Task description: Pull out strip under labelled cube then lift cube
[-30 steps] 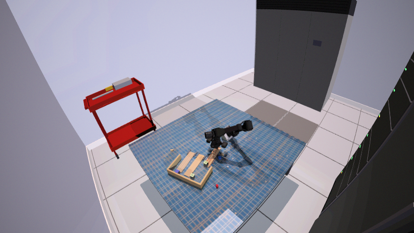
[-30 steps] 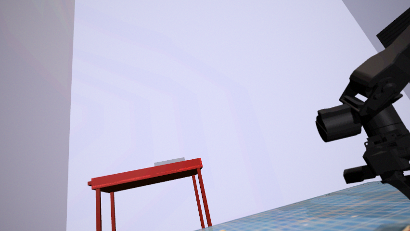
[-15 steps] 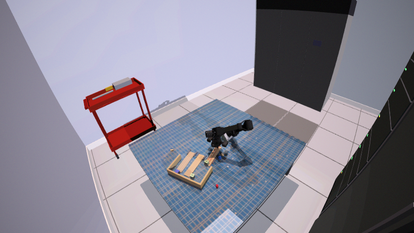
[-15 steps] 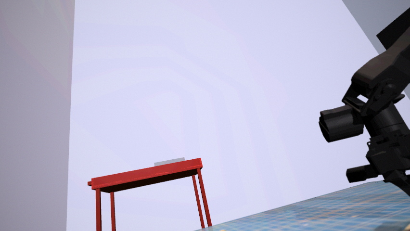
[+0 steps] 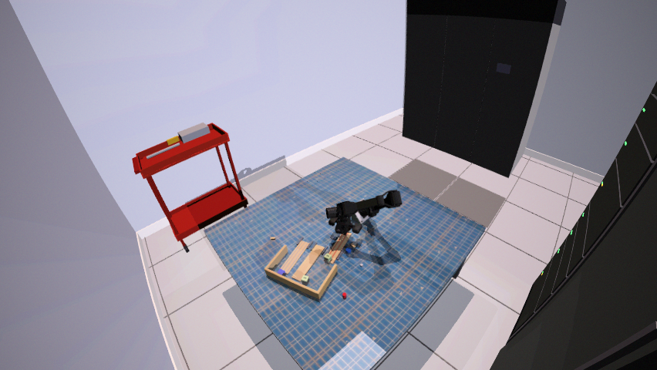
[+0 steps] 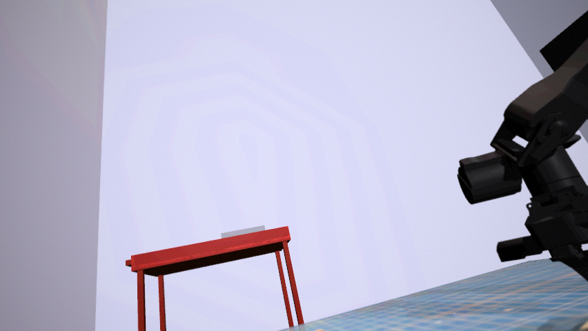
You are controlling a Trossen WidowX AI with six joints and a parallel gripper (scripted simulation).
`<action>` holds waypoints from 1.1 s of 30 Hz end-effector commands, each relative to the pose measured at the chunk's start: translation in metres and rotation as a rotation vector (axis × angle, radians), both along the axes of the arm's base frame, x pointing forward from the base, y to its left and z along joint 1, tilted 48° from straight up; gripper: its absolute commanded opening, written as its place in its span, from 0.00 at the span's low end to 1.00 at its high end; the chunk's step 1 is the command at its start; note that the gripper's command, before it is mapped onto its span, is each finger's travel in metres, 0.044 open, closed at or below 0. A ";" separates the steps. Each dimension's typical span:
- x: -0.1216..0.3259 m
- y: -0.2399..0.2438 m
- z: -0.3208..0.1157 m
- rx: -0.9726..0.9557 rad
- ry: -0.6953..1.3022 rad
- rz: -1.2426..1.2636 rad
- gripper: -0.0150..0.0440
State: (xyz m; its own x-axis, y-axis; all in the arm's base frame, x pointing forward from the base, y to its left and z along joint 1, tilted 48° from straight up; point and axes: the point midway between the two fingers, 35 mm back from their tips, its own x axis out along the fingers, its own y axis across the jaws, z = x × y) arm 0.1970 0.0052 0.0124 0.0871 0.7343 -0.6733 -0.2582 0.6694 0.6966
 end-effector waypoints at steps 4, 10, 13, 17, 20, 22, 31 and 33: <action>-0.010 0.005 -0.004 0.000 0.030 0.018 0.25; -0.010 0.005 -0.004 0.000 0.030 0.018 0.25; -0.010 0.005 -0.004 0.000 0.030 0.018 0.25; -0.010 0.005 -0.004 0.000 0.030 0.018 0.25; 0.000 -0.012 0.010 -0.003 0.012 0.006 0.25; 0.000 -0.026 0.023 -0.003 0.026 0.015 0.25; 0.018 -0.027 0.032 0.006 0.104 -0.051 0.43; 0.023 -0.026 0.034 0.007 0.111 -0.057 0.52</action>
State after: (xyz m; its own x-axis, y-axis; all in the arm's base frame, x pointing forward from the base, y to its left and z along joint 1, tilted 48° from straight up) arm 0.2076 -0.0220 0.0421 0.0537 0.7309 -0.6803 -0.1832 0.6770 0.7128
